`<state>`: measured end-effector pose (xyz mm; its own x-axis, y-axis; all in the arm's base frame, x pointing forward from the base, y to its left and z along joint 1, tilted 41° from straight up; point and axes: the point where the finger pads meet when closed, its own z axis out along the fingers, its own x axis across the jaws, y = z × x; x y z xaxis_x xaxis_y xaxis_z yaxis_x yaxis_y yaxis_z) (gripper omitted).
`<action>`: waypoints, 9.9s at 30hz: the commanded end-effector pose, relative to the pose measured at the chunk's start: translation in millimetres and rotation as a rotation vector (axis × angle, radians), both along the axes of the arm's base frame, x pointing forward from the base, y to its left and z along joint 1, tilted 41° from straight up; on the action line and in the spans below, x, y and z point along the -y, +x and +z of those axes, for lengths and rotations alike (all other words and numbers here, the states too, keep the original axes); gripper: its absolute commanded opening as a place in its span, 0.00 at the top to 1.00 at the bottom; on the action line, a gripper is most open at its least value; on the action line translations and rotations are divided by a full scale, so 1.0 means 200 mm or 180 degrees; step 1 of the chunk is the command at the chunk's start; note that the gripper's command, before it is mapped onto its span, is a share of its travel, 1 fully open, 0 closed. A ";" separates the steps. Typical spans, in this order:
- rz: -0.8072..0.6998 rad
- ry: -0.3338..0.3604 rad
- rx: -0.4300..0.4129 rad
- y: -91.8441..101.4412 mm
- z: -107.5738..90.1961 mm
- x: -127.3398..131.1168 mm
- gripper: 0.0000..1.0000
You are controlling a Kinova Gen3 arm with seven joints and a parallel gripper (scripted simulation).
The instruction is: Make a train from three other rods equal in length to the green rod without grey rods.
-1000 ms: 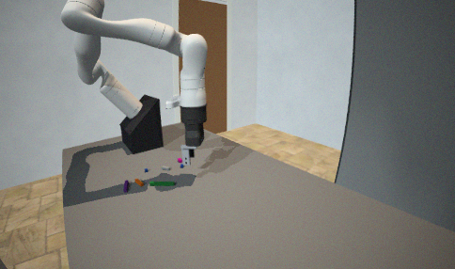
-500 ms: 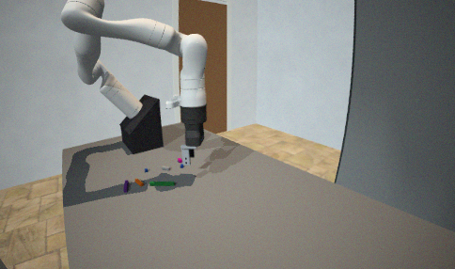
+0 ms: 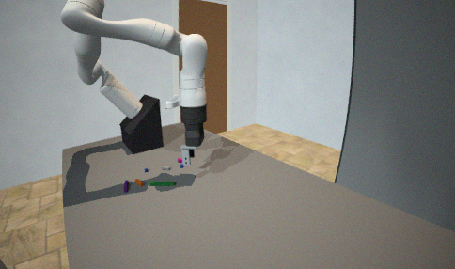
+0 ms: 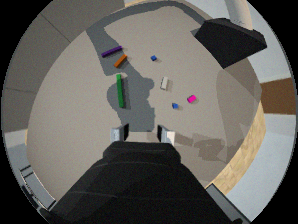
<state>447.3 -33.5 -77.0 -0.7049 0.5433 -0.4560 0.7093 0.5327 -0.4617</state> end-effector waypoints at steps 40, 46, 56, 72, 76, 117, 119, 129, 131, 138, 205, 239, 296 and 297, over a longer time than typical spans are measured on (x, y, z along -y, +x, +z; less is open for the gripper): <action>-0.0034 -0.0015 0.0016 0.00 0.00 0.00 0.00; -0.0034 -0.0015 0.0016 0.00 0.00 0.00 0.00; -0.0079 -0.0018 0.0053 -0.01 0.01 0.00 0.00; -0.0492 -0.0024 0.0416 -0.08 0.00 -0.02 0.00; -0.0599 -0.0025 0.0510 -0.09 0.00 -0.02 0.00; -0.3183 -0.0061 0.2714 -0.40 -0.03 -0.10 0.00; -0.3260 -0.0063 0.2778 -0.41 -0.03 -0.10 0.00; -0.3404 -0.0068 0.2898 -0.42 -0.02 -0.10 0.00; -0.3422 -0.0068 0.2913 -0.43 -0.02 -0.10 0.00; -0.3436 -0.0068 0.2925 -0.43 -0.02 -0.10 0.46; -0.3431 -0.0074 0.2922 -0.44 -0.13 -0.01 0.46; -0.3434 -0.0068 0.2928 -0.44 -0.22 0.07 0.46; -0.3435 -0.0066 0.2930 -0.43 -0.22 0.07 0.46; -0.3435 -0.0066 0.2930 -0.43 -0.22 0.07 0.46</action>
<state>360.0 -47.5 -120.5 0.5909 0.6027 -0.5362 0.8066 -0.4549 0.3775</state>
